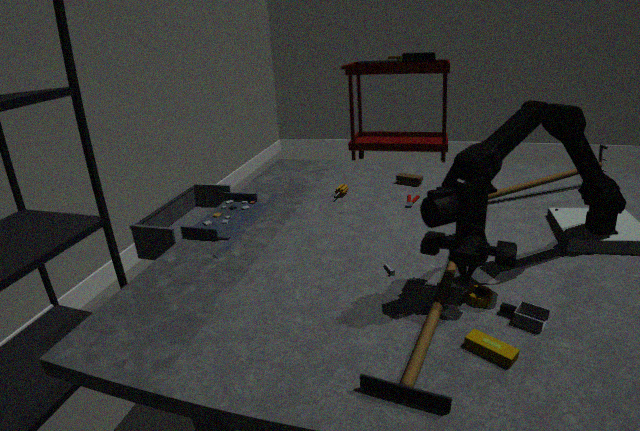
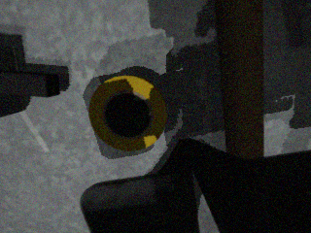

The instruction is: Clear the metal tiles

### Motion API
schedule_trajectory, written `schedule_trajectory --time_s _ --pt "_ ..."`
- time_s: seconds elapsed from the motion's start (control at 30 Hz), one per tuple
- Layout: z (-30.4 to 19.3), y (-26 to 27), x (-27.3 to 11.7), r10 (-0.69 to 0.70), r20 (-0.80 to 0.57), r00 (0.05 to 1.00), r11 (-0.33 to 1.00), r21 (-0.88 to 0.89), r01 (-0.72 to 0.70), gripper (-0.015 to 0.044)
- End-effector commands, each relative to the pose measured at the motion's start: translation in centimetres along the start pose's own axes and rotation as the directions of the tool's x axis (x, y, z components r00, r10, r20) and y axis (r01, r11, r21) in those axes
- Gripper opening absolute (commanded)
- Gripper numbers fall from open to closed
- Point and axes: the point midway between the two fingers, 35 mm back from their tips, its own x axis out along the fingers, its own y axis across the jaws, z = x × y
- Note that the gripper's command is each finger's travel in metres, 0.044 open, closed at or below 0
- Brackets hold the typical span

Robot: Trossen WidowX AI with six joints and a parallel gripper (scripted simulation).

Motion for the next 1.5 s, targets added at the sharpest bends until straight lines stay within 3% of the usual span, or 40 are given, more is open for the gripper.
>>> schedule_trajectory --time_s 0.0,1.47 --pt "0.1 -0.5 0.1 -0.003 -0.003 1.0 1.0 -0.004 0.003 0.0" --pt "0.3 -4.9 -0.1 -0.012 0.002 1.0 1.0 -0.003 0.012 0.0"
